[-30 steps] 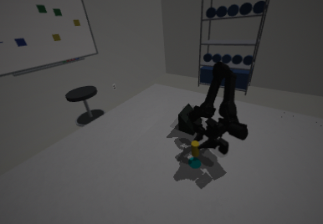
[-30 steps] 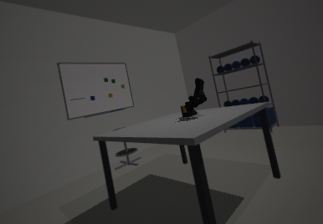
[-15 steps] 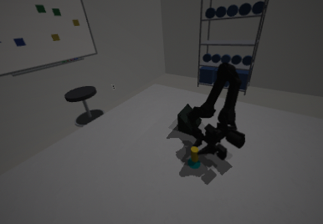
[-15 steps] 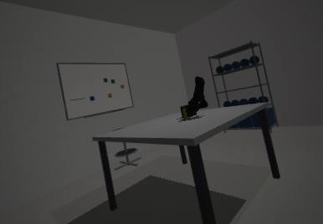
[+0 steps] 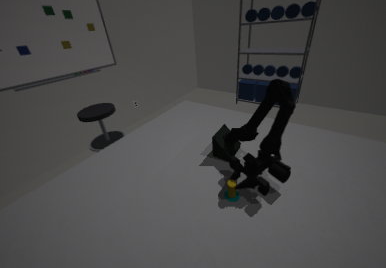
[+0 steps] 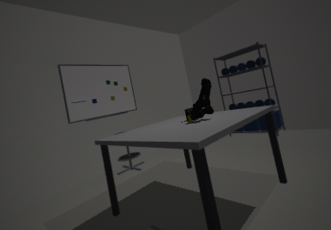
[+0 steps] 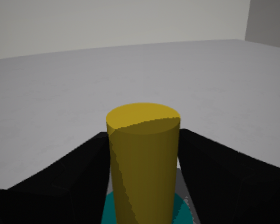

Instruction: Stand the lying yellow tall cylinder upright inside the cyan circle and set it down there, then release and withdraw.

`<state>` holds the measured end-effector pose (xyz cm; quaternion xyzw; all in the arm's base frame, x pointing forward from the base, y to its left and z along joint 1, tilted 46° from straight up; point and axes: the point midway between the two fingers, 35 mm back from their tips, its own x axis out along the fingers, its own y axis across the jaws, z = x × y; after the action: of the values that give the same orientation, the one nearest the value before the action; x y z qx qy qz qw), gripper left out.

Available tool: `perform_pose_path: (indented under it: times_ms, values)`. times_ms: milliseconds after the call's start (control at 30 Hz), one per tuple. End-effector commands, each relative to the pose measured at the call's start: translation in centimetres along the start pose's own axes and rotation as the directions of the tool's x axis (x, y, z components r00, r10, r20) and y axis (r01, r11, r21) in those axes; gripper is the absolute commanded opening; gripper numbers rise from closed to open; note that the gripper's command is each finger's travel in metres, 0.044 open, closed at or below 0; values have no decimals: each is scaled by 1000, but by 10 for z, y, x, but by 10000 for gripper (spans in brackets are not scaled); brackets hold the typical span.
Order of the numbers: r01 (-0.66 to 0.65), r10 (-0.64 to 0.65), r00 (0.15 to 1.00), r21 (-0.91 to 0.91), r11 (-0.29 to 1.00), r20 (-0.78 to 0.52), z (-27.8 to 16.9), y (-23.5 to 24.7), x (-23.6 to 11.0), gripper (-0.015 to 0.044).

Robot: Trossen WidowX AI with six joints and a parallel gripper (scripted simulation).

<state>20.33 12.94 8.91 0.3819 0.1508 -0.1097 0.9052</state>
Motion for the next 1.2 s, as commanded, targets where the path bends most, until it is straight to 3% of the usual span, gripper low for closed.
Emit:
perform_pose_path:
  times_ms: [0,300,667,1167]
  values:
    - [0,0,1000,5,1000,6,-2,0,1,105]
    - [0,0,1000,5,1000,6,-2,0,1,105]
    - [0,0,1000,5,1000,6,-2,0,1,394]
    - [12,-12,1000,10,1000,2,34,5,0,400]
